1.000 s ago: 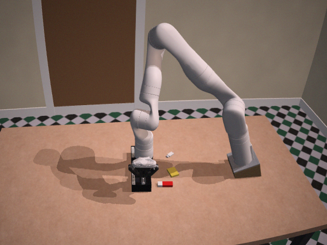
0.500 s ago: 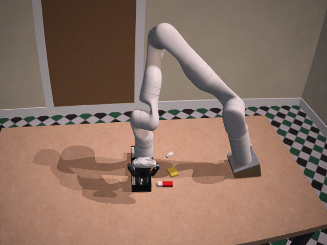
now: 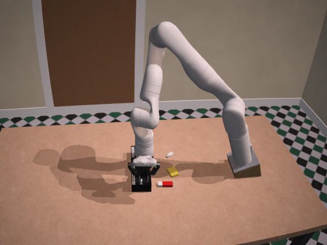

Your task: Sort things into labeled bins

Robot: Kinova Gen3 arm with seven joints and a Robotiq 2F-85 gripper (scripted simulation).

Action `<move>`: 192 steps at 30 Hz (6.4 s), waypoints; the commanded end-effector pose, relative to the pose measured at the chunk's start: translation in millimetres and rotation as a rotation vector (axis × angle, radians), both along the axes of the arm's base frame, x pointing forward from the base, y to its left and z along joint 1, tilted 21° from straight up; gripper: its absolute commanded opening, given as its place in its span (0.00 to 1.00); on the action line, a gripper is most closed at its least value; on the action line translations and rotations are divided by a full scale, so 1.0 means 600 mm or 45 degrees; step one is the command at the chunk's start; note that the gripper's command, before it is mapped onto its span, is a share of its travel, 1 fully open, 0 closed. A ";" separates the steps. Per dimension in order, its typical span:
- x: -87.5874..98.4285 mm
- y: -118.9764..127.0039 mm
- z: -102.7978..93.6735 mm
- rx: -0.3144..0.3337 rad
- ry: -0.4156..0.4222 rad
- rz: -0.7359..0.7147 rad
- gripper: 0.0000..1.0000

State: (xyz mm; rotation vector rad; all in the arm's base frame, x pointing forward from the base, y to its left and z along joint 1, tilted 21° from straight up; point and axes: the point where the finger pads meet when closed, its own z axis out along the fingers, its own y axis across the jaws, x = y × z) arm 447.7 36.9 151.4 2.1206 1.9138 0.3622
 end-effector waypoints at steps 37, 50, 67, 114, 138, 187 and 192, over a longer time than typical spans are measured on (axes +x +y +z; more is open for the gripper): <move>-0.023 0.000 0.069 -0.004 -0.006 -0.004 0.30; -0.023 0.000 0.069 -0.004 -0.006 -0.004 0.30; -0.022 -0.002 0.070 -0.004 -0.006 -0.004 0.30; -0.100 0.003 0.271 -0.003 -0.005 -0.005 1.00; -0.099 0.005 0.271 -0.004 -0.005 -0.004 1.00; -0.099 0.005 0.271 -0.004 -0.005 -0.004 1.00; -0.099 0.005 0.271 -0.004 -0.005 -0.004 1.00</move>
